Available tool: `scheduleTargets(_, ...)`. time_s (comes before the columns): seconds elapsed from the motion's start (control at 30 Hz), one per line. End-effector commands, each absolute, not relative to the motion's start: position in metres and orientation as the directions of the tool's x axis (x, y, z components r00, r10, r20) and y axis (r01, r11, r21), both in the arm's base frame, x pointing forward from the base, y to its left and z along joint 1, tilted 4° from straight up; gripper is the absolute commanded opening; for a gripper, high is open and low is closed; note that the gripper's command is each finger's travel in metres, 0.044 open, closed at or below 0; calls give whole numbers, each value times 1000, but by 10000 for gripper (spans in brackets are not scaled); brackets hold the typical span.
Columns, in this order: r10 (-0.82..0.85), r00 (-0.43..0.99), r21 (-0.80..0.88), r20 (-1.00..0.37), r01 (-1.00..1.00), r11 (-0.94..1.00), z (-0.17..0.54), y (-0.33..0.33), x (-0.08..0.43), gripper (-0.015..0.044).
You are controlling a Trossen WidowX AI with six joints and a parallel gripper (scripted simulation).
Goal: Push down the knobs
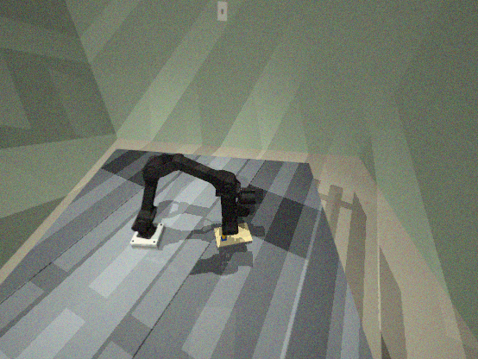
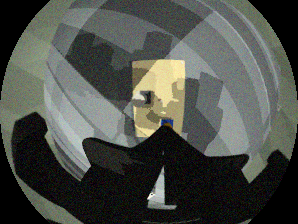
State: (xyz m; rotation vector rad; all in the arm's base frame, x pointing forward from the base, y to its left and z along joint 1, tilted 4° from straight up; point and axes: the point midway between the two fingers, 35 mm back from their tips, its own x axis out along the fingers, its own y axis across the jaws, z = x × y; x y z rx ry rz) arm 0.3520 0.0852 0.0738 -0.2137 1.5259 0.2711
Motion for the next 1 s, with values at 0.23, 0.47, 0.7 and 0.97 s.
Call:
scheduleTargets(0.23,45,23,46,-999,52,998,80,92,357,0)
scheduleTargets(0.47,46,16,48,-999,291,956,83,96,358,0)
scheduleTargets(0.7,46,10,45,-999,512,858,85,101,360,0)
scheduleTargets(0.97,47,3,34,-999,727,685,88,106,361,0)
